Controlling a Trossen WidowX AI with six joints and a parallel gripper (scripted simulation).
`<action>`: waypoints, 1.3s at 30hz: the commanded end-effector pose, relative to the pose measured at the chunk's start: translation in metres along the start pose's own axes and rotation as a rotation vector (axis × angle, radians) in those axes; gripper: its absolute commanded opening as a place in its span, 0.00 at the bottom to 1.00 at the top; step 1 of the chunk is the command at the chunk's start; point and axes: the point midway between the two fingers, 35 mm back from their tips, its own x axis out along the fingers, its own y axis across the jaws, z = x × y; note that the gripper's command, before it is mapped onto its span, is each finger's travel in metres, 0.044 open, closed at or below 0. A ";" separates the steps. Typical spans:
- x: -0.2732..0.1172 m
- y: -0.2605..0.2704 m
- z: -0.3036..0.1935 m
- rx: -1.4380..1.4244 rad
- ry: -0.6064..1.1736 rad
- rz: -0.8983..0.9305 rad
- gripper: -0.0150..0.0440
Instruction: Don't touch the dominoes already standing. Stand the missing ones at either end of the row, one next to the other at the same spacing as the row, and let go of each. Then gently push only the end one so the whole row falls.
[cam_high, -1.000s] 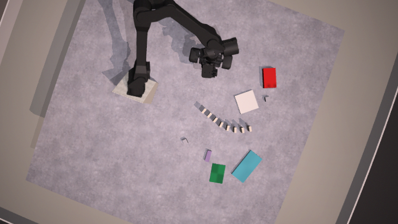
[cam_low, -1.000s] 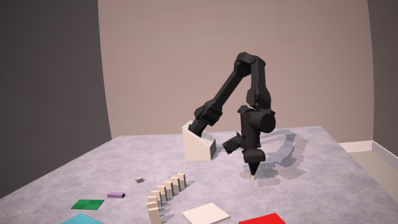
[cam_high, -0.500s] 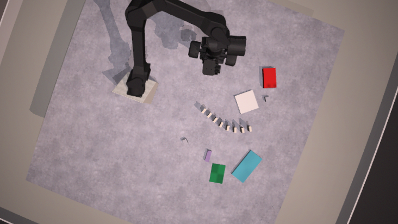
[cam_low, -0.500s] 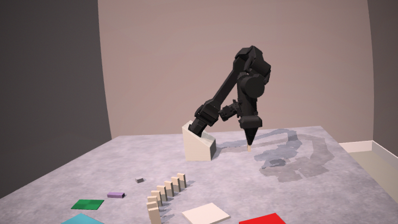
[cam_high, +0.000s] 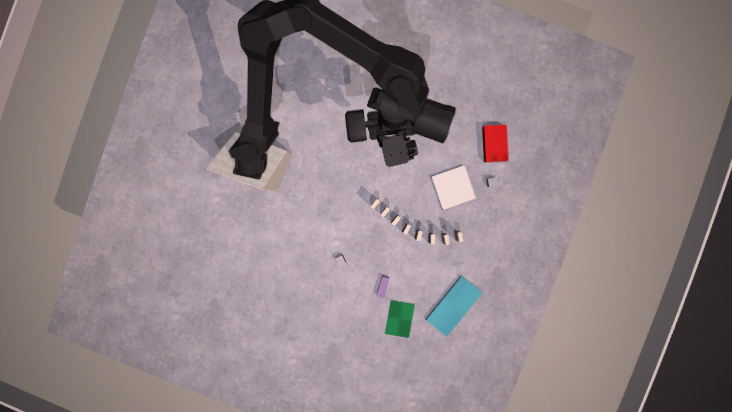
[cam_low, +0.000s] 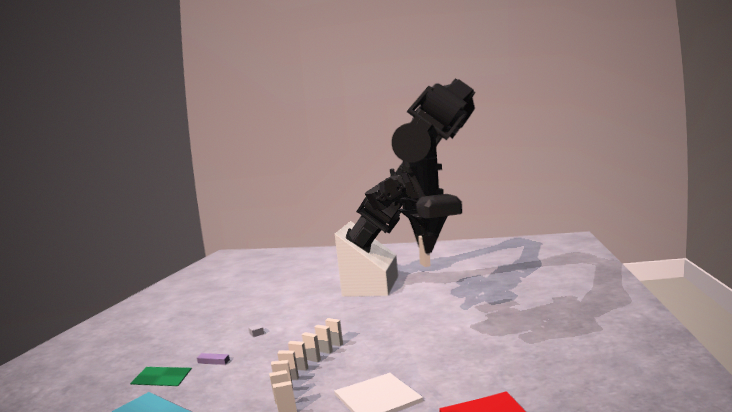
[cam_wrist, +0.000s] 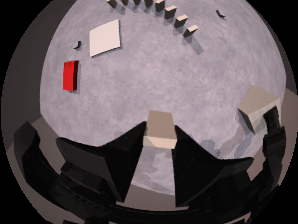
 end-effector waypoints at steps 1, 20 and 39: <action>0.003 -0.023 0.059 -0.281 -0.008 -0.021 0.44; 0.003 -0.078 0.137 -0.770 0.016 -0.004 0.44; 0.084 -0.073 0.142 -0.772 0.013 -0.008 0.44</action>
